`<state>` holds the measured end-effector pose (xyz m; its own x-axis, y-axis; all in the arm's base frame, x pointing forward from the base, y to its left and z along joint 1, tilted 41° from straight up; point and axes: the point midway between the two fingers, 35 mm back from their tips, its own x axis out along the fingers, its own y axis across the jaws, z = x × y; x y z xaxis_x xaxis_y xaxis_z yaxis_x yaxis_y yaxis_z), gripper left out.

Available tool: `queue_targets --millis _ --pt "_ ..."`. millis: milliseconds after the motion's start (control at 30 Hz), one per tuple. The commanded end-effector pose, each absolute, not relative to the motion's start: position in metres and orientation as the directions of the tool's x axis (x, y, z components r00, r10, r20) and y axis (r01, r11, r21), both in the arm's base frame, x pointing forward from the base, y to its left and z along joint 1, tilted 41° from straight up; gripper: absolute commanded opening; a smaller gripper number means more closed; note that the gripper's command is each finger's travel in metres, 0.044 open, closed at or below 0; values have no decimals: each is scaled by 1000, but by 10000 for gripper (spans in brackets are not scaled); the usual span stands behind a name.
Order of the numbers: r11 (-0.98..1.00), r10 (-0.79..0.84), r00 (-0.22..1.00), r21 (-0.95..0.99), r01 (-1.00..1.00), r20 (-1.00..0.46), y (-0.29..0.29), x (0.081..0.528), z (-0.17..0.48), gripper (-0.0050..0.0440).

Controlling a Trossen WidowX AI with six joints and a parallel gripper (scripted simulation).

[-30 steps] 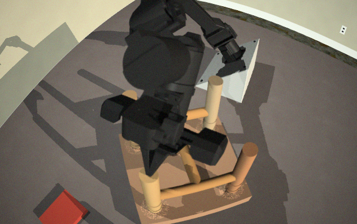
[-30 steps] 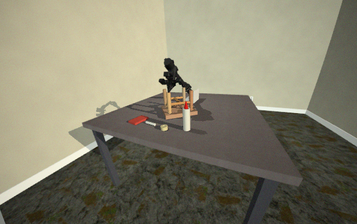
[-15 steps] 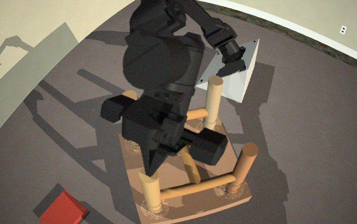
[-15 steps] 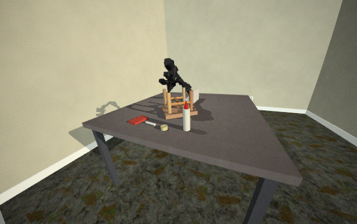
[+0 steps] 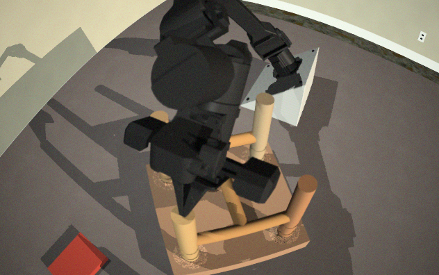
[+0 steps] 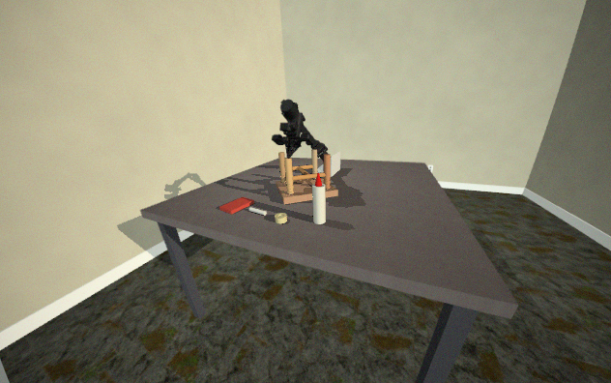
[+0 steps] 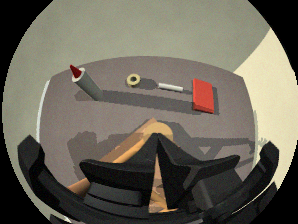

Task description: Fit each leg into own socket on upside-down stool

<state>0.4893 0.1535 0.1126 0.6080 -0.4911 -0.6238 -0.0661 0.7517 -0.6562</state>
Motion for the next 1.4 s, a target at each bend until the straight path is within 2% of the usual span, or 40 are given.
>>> queue_targets --millis 0,1367 --pt "747 -513 566 -660 -75 -645 134 490 96 0" --pt "748 -508 577 -659 -73 -640 143 490 104 0"
